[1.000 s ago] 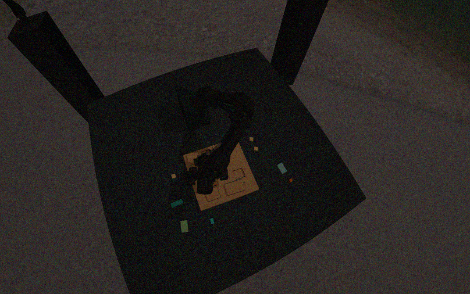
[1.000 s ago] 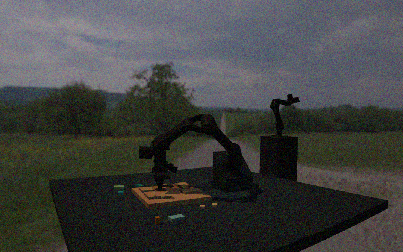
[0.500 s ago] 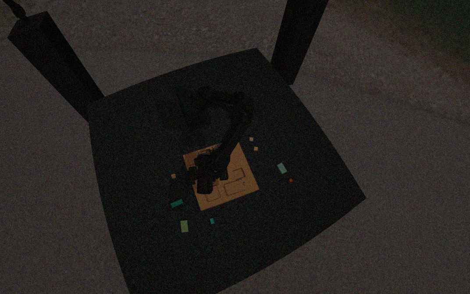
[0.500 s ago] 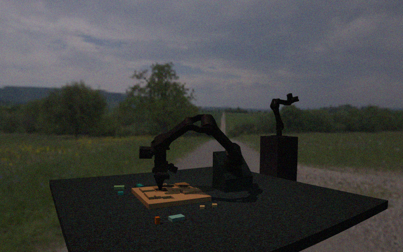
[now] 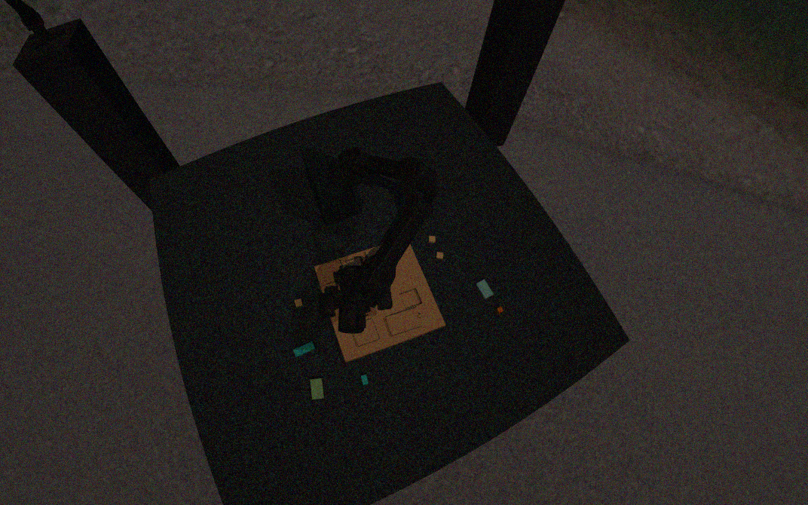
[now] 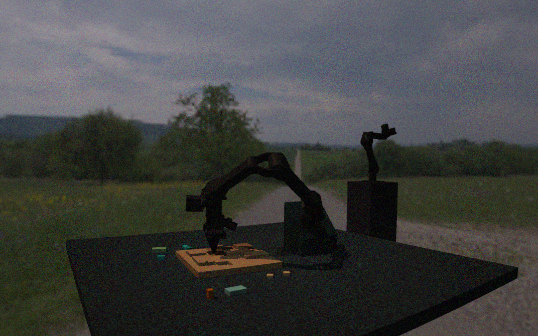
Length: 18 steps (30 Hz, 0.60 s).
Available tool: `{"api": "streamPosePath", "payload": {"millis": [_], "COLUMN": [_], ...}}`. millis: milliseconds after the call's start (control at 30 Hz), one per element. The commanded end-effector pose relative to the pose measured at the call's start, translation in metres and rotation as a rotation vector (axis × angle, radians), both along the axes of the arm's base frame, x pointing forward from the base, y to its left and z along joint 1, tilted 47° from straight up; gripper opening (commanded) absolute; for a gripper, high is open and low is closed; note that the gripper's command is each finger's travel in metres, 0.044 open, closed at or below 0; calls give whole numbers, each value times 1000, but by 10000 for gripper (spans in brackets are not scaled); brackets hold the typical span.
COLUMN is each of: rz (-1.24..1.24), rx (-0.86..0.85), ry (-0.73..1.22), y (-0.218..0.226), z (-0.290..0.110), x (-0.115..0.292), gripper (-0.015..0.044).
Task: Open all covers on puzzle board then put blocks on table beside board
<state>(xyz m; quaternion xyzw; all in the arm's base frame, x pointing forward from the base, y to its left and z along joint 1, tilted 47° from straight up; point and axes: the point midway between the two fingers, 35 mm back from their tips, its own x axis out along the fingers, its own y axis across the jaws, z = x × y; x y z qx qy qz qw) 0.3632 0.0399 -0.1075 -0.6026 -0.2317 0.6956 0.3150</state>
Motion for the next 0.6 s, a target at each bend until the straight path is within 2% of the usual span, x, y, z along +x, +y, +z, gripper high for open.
{"api": "streamPosePath", "payload": {"millis": [0,433,567], "rz": [0,0,110], "rx": [2,0,13], "ry": [6,2,-113], "y": [1,-3,-4], "z": [0,3,3], "x": [-1,1,1], "gripper": [0,0,0]}}
